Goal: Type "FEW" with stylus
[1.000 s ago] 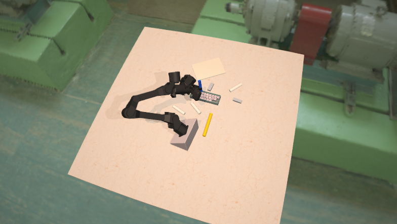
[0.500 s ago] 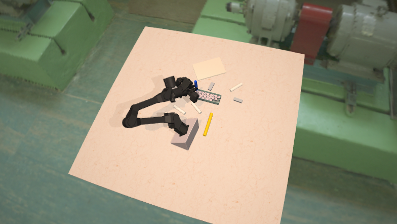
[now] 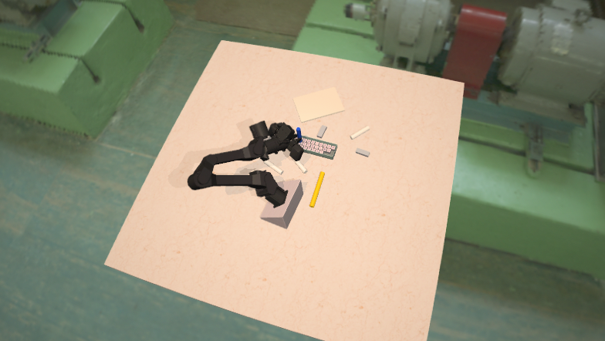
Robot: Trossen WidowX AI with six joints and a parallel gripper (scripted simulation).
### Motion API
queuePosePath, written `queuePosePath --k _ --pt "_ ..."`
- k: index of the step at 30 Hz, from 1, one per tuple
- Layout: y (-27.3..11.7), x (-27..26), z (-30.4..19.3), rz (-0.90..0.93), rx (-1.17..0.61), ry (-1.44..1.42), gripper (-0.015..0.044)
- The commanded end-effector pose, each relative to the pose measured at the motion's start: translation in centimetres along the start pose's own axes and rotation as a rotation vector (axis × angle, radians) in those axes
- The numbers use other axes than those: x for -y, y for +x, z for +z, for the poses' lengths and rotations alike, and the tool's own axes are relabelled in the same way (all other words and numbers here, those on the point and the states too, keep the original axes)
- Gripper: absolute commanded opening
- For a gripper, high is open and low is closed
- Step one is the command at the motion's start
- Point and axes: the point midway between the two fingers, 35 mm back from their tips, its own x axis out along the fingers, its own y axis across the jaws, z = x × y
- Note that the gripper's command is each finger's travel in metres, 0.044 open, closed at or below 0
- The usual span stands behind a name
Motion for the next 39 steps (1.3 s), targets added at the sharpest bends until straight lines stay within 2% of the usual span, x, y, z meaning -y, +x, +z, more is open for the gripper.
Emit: queuePosePath --k 1,4,7,8,39 --pt "0.1 0.2 -0.2 -0.004 0.003 0.006 0.0000" --pt "0.1 0.2 -0.2 -0.004 0.003 0.006 0.0000" --pt "0.1 0.3 -0.2 -0.004 0.003 0.006 0.0079" --pt "0.1 0.3 -0.2 -0.004 0.003 0.006 0.0081" --pt "0.9 0.3 -1.5 -0.004 0.003 0.007 0.0081"
